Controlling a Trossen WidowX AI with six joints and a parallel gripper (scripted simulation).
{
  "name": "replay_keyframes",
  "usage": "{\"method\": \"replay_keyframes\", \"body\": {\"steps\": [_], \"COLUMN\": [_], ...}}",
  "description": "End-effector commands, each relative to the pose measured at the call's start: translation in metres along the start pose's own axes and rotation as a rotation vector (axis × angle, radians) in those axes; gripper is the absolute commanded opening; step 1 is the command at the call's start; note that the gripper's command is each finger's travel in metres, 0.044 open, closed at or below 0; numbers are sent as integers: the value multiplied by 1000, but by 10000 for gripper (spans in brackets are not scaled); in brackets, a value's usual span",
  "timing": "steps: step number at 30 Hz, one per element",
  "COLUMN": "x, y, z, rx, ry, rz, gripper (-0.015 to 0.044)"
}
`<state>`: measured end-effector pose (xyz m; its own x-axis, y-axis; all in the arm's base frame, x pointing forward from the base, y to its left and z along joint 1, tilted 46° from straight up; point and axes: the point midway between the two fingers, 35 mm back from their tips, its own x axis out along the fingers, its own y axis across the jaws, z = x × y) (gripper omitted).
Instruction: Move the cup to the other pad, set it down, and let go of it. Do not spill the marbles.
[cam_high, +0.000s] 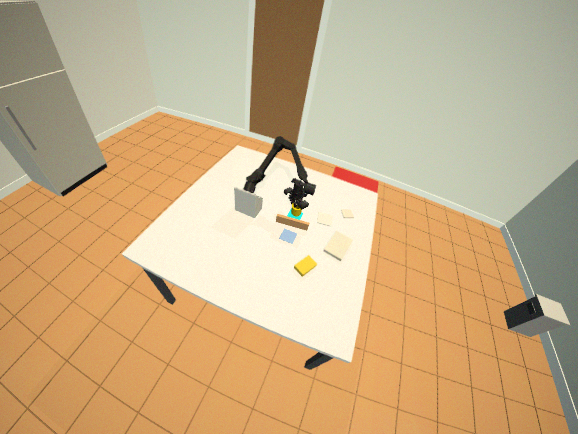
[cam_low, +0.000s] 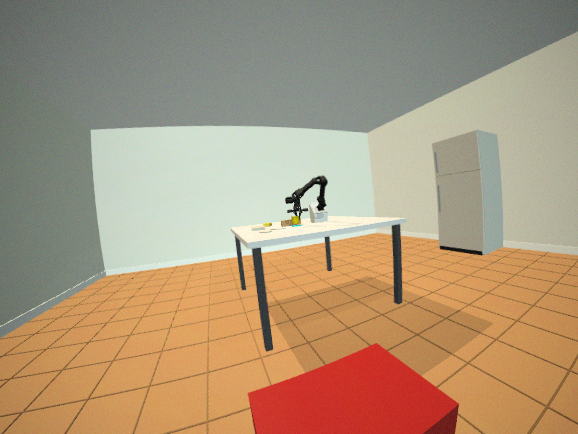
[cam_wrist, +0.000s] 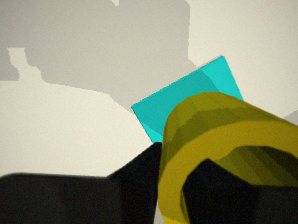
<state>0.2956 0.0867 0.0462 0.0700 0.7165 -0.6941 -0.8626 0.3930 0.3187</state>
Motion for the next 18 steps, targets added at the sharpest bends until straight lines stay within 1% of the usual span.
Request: {"method": "replay_keyframes", "body": {"steps": [1, 8, 18], "x": [6, 14, 12], "y": [2, 4, 2], "z": [-2, -2, 0], "rx": [12, 12, 0], "ry": [-1, -3, -1], "rz": [8, 9, 2], "gripper": [0, 0, 0]}}
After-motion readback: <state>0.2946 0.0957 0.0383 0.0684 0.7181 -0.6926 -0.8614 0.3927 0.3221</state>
